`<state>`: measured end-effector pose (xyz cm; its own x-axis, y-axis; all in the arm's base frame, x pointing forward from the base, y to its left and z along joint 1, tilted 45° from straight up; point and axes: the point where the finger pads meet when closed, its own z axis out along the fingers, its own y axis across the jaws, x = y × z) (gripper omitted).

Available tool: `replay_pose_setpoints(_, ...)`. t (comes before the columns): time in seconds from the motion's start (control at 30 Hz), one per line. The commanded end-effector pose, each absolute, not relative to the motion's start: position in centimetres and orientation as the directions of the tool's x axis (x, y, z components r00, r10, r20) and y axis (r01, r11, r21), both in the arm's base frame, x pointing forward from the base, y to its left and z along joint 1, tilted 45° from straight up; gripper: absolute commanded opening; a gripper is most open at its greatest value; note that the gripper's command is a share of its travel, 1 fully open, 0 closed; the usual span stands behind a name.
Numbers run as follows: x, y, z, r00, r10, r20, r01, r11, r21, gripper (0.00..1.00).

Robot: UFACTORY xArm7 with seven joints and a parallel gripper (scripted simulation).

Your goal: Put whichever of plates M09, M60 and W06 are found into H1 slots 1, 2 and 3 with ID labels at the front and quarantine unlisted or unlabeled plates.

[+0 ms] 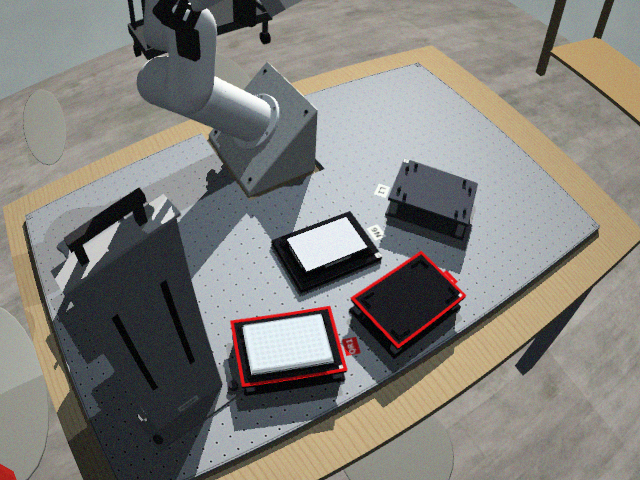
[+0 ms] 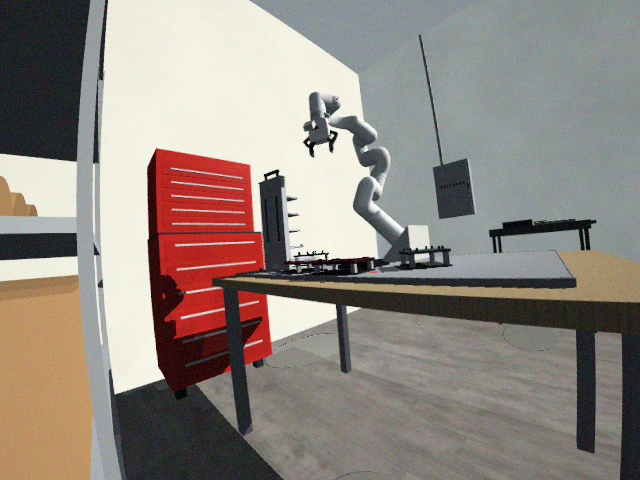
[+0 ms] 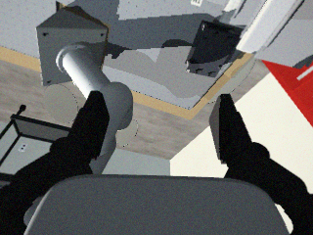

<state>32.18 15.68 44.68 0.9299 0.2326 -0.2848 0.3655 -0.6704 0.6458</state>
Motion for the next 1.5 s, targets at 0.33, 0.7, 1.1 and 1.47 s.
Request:
replay_pose_setpoints(0.33,29.7,11.5,49.1,0.985,0.093,-0.142,0.166,-0.702,0.692,1.0)
replay_pose_setpoints(0.7,27.7,8.7,52.0,0.985,0.093,-0.142,0.166,-0.702,0.692,1.0)
replay_pose_setpoints(1.1,24.6,6.0,54.8,0.985,0.092,-0.142,0.166,-0.702,0.693,1.0)
replay_pose_setpoints(1.47,20.9,3.2,57.8,0.985,0.092,-0.143,0.166,-0.702,0.693,1.0)
